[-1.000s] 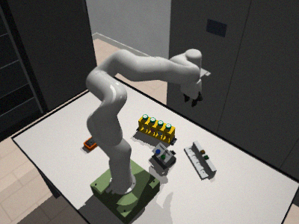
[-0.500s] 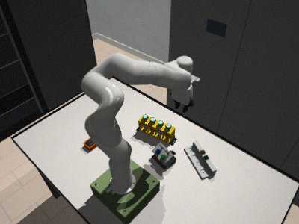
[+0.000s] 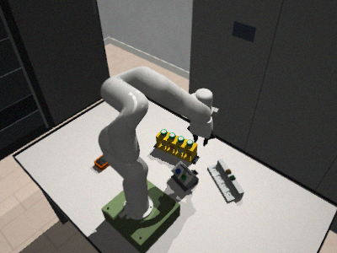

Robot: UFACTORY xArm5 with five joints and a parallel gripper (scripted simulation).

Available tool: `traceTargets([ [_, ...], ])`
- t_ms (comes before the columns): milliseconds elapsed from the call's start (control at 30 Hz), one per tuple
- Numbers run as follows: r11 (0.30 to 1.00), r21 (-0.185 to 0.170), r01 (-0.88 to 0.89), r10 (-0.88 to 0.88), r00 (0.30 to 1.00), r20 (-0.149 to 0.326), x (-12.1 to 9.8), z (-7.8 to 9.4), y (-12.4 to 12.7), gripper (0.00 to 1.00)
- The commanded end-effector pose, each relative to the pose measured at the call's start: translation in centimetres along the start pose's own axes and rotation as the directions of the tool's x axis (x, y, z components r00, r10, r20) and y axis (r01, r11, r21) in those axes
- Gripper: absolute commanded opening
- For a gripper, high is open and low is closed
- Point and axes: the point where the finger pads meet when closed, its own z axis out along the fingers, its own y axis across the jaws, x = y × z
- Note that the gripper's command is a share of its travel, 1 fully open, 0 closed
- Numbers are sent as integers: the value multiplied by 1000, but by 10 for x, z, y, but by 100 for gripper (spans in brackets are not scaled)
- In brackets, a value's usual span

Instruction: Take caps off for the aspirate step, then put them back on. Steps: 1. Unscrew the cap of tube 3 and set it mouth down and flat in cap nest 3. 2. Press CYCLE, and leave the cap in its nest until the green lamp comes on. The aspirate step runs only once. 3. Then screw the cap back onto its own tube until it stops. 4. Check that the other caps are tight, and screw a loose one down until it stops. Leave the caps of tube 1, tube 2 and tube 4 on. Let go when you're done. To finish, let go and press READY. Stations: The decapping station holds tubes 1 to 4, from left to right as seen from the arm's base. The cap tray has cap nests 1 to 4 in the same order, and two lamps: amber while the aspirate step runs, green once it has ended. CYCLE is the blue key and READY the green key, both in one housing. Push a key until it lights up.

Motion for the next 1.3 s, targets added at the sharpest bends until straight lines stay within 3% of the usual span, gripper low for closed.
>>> traceTargets([
  [0,998,6,57,-57,998,-14,-1,27,1,46],
  [567,953,11,302,-302,953,-9,-1,28,1,46],
  [1267,812,19,584,-584,812,-5,-1,28,1,46],
])
